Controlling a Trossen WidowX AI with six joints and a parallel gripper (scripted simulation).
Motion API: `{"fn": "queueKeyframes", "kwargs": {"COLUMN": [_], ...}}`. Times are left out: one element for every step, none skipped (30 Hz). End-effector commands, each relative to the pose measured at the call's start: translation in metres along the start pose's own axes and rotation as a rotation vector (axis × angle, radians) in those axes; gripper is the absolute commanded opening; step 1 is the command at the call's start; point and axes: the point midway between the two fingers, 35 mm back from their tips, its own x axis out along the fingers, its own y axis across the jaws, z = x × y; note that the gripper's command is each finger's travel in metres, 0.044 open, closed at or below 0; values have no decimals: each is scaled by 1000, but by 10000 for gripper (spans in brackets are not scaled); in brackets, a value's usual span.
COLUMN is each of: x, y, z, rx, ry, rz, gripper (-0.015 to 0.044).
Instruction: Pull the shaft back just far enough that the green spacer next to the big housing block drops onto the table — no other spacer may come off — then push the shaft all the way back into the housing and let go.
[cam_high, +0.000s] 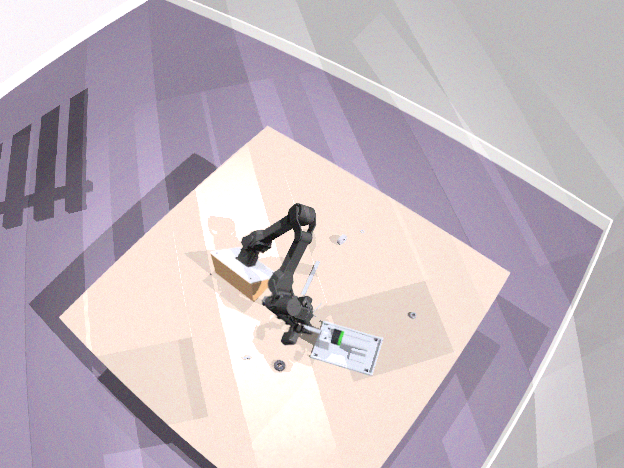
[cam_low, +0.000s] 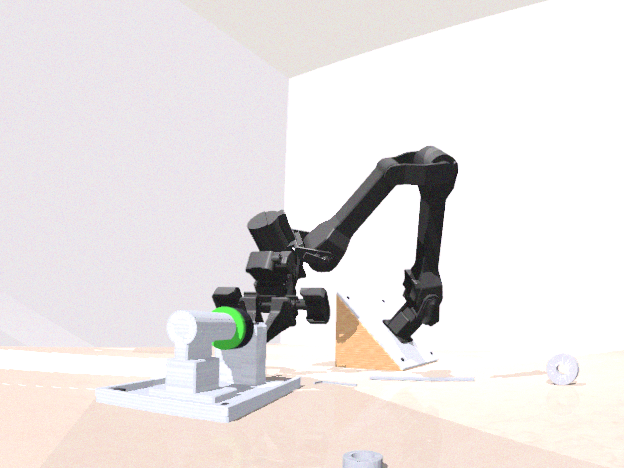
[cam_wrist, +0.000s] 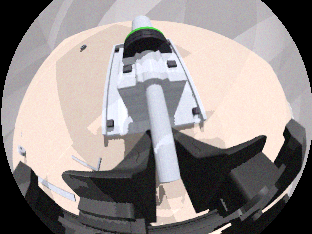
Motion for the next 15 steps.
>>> {"fn": "queueKeyframes", "kwargs": {"x": [-1, -1, -1, -1, -1, -1, -1, -1, -1, -1, -1, -2, -2, -2, -2], "y": [1, 1, 1, 1, 1, 1, 1, 1, 1, 1, 1, 1, 1, 1, 1], "z": [0, -1, -1, -1, -1, -1, -1, -1, -1, -1, -1, -1, -1, -1, -2], "rx": [-4, -4, -4, -4, -4, -4, -4, -4, -4, -4, -4, -4, -4, -4, -4], "ry": [0, 0, 0, 0, 0, 0, 0, 0, 0, 0, 0, 0, 0, 0, 0], "rz": [1, 1, 1, 1, 1, 1, 1, 1, 1, 1, 1, 1, 1, 1, 1], "gripper": [0, 0, 0, 0, 0, 0, 0, 0, 0, 0, 0, 0, 0, 0, 0]}}
